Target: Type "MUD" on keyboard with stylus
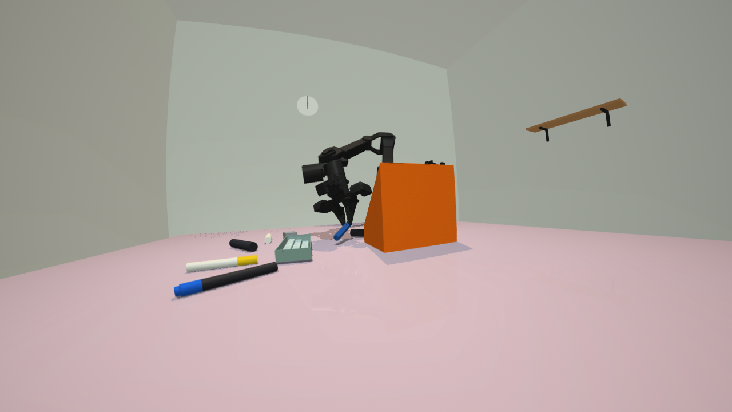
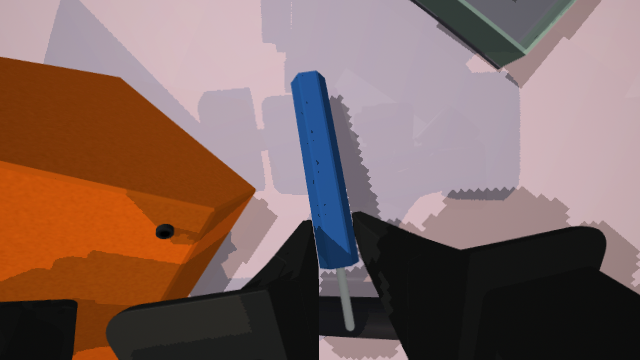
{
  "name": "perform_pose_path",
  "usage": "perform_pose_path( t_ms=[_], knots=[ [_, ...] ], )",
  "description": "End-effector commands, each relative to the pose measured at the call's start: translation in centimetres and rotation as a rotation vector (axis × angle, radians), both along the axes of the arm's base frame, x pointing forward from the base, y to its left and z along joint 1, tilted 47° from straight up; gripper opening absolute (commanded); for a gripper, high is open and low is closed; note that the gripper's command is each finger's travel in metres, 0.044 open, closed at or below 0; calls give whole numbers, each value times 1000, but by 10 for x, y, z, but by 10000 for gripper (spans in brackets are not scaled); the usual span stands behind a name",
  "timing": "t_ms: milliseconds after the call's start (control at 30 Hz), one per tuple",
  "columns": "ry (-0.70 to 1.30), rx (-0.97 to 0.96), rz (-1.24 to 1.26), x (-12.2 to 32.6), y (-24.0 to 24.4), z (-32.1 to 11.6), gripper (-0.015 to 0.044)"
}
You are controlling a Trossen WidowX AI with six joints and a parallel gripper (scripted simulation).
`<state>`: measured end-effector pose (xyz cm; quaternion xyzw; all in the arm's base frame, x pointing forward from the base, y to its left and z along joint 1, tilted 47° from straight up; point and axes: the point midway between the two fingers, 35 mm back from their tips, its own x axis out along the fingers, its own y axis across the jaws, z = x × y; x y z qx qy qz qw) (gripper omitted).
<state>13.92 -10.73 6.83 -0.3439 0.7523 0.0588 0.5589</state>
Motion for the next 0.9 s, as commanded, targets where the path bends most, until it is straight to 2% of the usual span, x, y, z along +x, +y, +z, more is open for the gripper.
perform_pose_path(
  t_ms=[0,867],
  knots=[
    [-23,-43,-81,-2,2,-4,0],
    [-352,-365,-521,-6,13,-14,0]
  ],
)
